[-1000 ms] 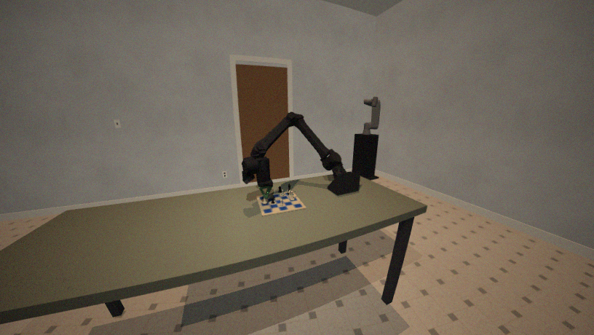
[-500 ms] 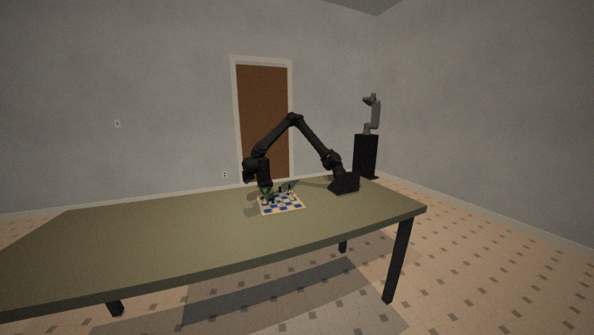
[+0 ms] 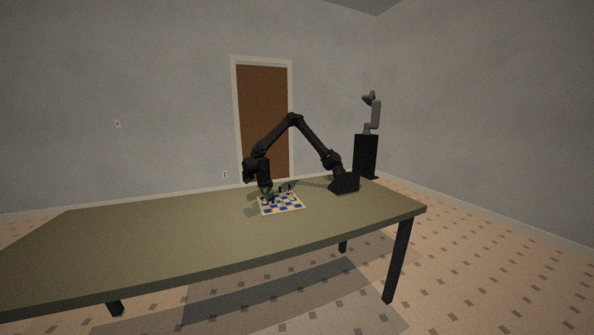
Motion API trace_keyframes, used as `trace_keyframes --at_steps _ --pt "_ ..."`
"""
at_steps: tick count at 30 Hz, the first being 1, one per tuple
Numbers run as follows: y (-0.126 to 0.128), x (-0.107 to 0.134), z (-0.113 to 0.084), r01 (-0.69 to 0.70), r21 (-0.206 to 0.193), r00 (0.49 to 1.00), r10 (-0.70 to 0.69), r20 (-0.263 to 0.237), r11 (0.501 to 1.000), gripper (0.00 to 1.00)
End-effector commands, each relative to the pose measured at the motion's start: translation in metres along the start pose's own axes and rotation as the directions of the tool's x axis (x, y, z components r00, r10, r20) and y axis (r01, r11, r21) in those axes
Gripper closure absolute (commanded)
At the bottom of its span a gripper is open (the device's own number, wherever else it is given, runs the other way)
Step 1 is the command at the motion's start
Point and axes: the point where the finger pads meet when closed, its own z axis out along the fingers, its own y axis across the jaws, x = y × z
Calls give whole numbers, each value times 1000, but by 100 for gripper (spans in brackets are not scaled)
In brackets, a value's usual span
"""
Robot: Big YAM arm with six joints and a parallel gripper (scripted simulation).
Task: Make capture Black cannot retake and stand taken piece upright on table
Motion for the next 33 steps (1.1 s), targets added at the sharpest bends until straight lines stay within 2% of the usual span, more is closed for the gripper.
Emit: trace_keyframes --at_steps 1,33 --pt "6 -2 -6 20 1 1000 -20 21 1000 100" --pt "11 -3 -8 28 0 999 -28 29 1000 100"
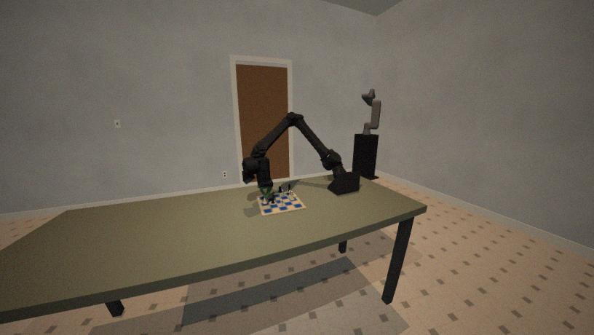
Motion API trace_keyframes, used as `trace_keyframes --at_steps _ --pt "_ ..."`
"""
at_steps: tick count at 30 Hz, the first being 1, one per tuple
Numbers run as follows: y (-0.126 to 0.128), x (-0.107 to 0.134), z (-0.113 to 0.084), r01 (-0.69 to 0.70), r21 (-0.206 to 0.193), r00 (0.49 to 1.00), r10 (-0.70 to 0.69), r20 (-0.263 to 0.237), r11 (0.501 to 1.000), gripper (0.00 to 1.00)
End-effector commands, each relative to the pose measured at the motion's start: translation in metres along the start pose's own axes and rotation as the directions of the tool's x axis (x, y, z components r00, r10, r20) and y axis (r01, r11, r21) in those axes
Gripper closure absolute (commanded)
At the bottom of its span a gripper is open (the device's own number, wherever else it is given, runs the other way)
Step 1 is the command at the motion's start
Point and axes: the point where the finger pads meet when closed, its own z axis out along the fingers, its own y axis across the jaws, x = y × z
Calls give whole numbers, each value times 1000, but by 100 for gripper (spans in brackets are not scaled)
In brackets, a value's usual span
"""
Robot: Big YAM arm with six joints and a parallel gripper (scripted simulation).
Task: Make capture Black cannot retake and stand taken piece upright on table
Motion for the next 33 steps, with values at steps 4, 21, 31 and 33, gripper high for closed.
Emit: trace_keyframes --at_steps 4,21,31,33 --pt "13 -4 -9 30 0 999 -30 30 1000 100" --pt "15 -5 -11 30 -1 999 -30 34 1000 100" --pt "15 -5 -11 30 -1 999 -30 34 1000 100" --pt "15 -5 -11 30 -1 999 -30 34 1000 100"
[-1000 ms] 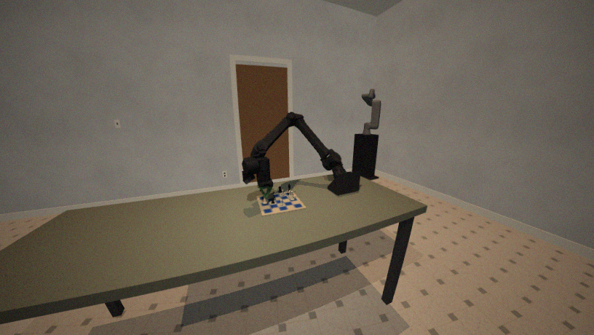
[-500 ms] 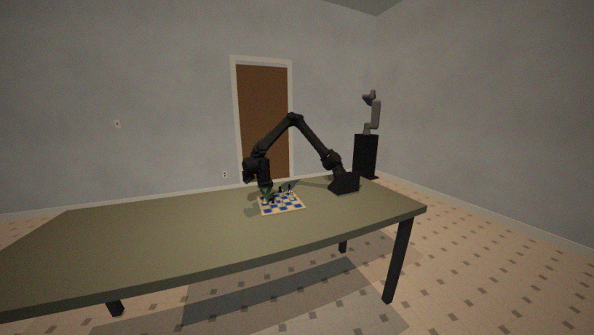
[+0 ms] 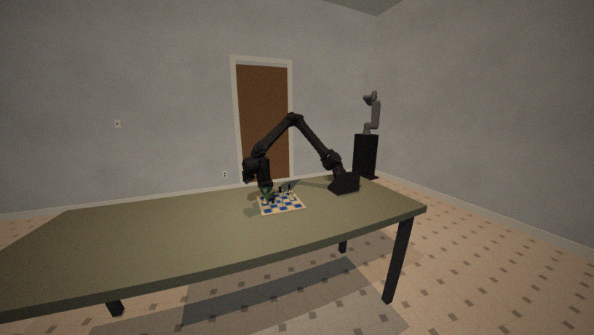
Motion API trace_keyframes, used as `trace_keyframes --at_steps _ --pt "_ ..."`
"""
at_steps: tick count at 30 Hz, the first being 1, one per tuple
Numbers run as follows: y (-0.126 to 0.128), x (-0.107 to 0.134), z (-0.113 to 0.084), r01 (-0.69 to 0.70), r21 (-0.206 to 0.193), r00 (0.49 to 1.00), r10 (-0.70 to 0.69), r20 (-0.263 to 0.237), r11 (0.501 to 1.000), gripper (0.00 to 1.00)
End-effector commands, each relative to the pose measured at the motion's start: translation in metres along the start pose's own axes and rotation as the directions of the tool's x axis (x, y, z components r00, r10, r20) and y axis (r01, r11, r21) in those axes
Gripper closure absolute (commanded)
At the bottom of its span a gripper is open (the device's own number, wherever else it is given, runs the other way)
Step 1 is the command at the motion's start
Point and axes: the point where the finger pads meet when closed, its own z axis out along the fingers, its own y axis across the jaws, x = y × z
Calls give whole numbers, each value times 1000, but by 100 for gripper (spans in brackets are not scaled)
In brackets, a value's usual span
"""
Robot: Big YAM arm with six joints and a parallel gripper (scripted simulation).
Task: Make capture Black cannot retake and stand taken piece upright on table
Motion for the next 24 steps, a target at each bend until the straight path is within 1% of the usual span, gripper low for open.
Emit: trace_keyframes --at_steps 1,24 --pt "15 -5 -11 30 -1 999 -30 34 1000 100" --pt "16 -8 -12 27 -3 999 -27 37 1000 100"
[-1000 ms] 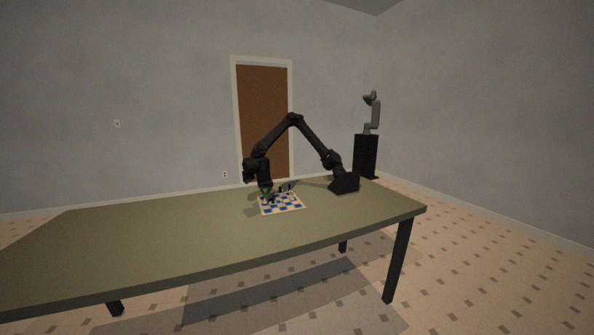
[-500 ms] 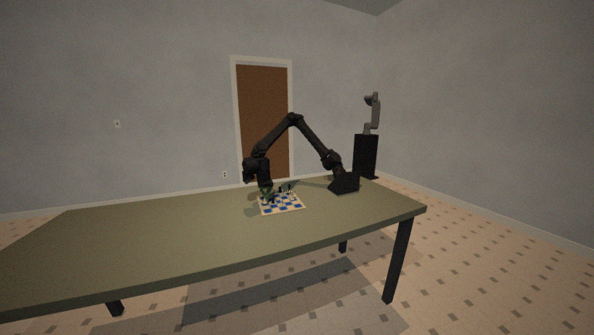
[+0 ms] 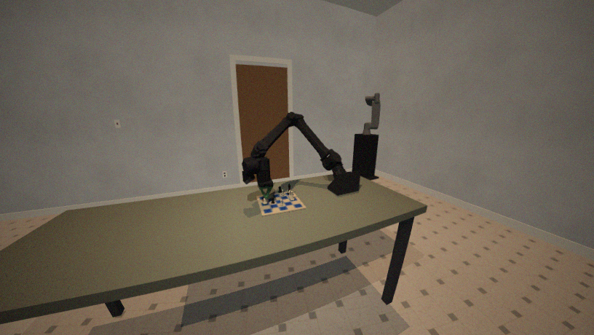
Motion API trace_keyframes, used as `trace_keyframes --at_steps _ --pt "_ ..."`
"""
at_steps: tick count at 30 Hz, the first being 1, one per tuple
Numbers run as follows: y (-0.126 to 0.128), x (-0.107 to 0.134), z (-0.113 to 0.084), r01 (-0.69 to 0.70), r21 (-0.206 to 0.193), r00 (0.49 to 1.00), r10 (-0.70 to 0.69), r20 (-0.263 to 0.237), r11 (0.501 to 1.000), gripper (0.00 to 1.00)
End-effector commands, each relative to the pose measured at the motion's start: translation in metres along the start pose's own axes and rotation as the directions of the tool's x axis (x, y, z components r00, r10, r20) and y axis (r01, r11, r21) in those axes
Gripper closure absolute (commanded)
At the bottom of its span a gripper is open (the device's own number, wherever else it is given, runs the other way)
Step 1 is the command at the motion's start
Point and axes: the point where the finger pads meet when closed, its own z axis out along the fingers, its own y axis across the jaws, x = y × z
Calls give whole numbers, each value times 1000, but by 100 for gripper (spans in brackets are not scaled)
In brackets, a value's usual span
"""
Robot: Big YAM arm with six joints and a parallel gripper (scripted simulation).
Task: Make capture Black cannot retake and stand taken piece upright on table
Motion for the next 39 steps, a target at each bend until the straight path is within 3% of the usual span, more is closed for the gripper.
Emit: trace_keyframes --at_steps 1,21,39 --pt "15 -8 -12 26 -3 999 -26 38 1000 100" --pt "15 -8 -12 26 -3 999 -26 39 1000 100" --pt "8 -2 3 19 2 1000 -19 14 1000 100"
